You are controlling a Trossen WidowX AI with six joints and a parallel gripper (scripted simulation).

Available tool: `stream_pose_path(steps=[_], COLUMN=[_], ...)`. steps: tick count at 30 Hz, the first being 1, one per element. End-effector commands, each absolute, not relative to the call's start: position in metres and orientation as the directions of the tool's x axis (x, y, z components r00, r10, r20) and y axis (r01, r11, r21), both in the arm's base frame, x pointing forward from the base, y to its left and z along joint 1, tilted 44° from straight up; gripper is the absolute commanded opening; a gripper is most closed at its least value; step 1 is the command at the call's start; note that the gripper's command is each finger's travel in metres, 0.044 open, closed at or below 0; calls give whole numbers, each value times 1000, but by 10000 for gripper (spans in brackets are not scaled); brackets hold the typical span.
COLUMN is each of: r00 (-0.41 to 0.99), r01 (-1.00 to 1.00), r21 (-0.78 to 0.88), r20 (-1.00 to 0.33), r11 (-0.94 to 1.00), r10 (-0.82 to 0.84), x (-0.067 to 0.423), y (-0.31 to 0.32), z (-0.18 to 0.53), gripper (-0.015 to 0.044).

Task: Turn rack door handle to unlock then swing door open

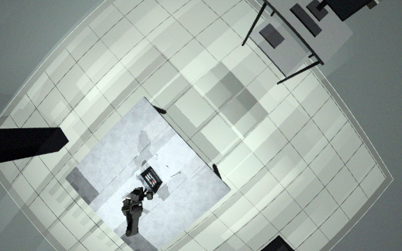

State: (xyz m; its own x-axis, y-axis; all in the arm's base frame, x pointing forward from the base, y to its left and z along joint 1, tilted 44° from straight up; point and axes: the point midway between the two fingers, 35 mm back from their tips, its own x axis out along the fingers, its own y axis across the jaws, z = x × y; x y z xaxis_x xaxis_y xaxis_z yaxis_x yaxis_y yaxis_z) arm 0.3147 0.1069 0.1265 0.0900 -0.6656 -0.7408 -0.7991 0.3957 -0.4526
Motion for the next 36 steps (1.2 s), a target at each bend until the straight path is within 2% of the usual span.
stream_pose_path(steps=[1,12,21,36], r00=[92,92,92,92], r01=[-907,-992,-991,-991], r21=[-338,-11,-6,-6], r20=[-740,-741,-741,-741], r11=[251,-124,-130,-130], r10=[-666,-665,-665,-665], x=[315,315,315,315], y=[107,107,107,107], z=[127,127,127,127], gripper=[287,287,287,187])
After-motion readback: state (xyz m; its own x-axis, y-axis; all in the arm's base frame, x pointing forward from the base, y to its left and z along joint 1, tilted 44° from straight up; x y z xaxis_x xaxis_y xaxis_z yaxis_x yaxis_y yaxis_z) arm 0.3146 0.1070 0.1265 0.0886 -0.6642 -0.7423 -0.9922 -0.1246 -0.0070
